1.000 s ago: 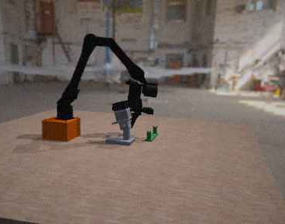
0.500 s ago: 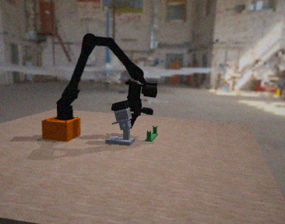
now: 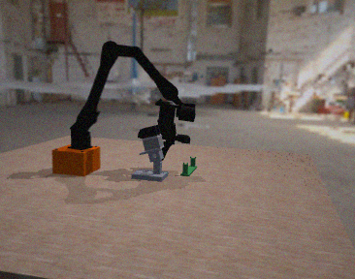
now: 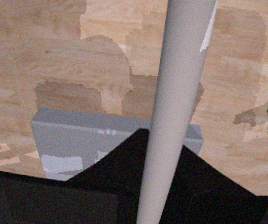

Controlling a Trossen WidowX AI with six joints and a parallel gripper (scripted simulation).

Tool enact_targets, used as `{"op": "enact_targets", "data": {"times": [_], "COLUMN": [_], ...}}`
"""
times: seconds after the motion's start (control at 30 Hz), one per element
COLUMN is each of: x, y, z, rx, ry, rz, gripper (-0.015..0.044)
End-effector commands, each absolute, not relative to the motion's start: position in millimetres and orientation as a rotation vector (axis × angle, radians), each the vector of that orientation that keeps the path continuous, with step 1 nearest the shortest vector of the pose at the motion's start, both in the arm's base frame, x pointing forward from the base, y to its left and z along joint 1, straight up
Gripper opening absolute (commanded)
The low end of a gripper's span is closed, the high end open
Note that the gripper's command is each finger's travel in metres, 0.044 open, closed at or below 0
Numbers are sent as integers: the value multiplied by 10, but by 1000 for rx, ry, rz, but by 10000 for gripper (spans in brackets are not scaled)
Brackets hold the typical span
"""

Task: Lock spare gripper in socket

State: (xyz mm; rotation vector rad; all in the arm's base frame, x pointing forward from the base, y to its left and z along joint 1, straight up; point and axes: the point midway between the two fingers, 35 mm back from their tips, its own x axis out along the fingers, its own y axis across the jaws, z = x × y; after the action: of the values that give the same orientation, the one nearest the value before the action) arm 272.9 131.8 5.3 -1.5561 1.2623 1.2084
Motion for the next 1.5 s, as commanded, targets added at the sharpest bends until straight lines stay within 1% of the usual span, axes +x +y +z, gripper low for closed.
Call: {"op": "enact_targets", "data": {"times": [0.0,1.13,1.37,1.4,1.47], "x": [2740,2781,2775,2775,2775], "y": [1284,1102,1110,1110,1110], "z": [56,53,50,50,50], "rx": [-1560,-1558,-1551,-1551,-1551], "ry": [1260,1266,1269,1269,1269], "rz": [1209,1217,1218,1218,1218], "gripper": [0,0,184,200,200]}}
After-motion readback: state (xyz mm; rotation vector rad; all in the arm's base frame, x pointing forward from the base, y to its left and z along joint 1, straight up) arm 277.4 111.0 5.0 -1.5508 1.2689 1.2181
